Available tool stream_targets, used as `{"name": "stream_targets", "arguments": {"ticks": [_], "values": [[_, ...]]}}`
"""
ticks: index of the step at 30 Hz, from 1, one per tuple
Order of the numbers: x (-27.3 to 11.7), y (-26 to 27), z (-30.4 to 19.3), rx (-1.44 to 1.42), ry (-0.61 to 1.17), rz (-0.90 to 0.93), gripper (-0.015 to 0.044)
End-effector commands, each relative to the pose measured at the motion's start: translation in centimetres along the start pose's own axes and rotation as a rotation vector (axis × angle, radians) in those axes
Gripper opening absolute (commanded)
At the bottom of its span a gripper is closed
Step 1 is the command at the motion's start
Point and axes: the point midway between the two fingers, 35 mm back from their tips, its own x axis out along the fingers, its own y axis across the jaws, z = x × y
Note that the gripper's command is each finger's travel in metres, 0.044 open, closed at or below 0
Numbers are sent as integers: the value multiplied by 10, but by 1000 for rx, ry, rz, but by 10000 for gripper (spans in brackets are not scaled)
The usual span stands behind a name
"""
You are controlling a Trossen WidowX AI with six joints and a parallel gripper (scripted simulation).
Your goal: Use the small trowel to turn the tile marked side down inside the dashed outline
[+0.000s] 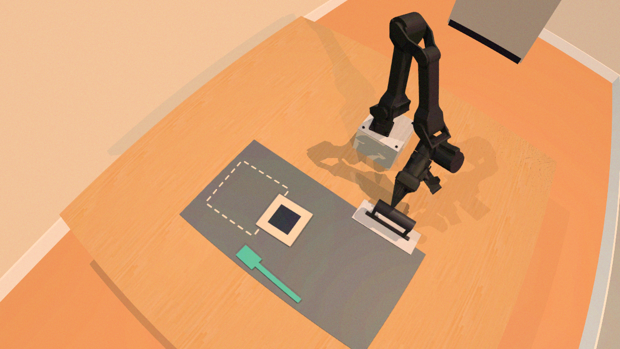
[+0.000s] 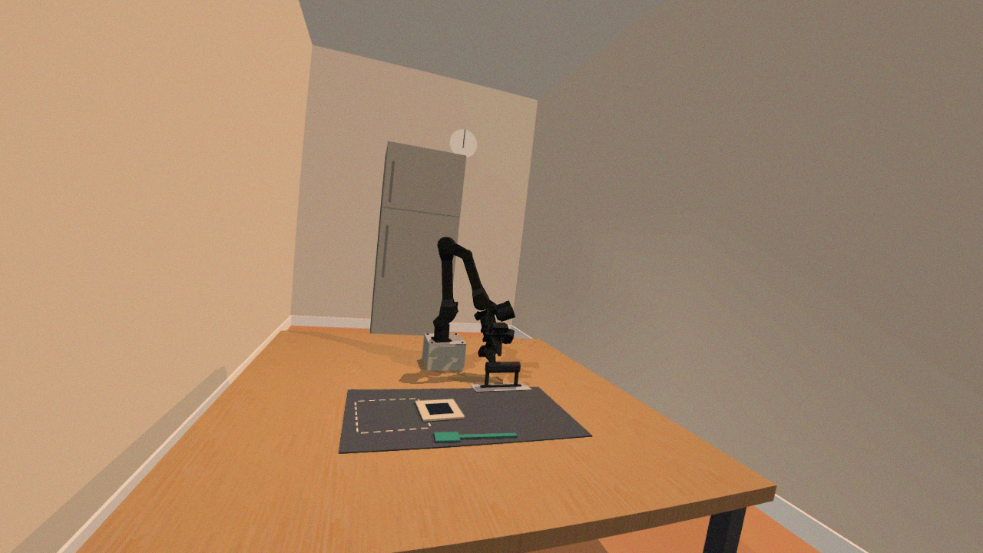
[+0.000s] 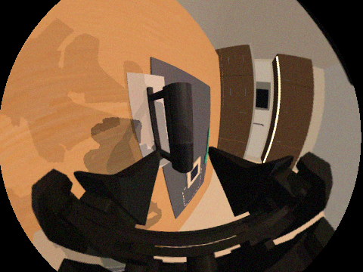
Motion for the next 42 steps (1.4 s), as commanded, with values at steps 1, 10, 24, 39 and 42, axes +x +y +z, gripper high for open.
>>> {"name": "stream_targets", "arguments": {"ticks": [1, 10, 24, 39, 42], "values": [[0, 0, -2, -19, 0, -10, 300], [13, 0, 0, -19, 1, -4, 300], [36, 0, 1, -21, 1, 1, 300], [60, 0, -3, -26, -1, -4, 300], [61, 0, -3, -26, -1, -5, 274]]}}
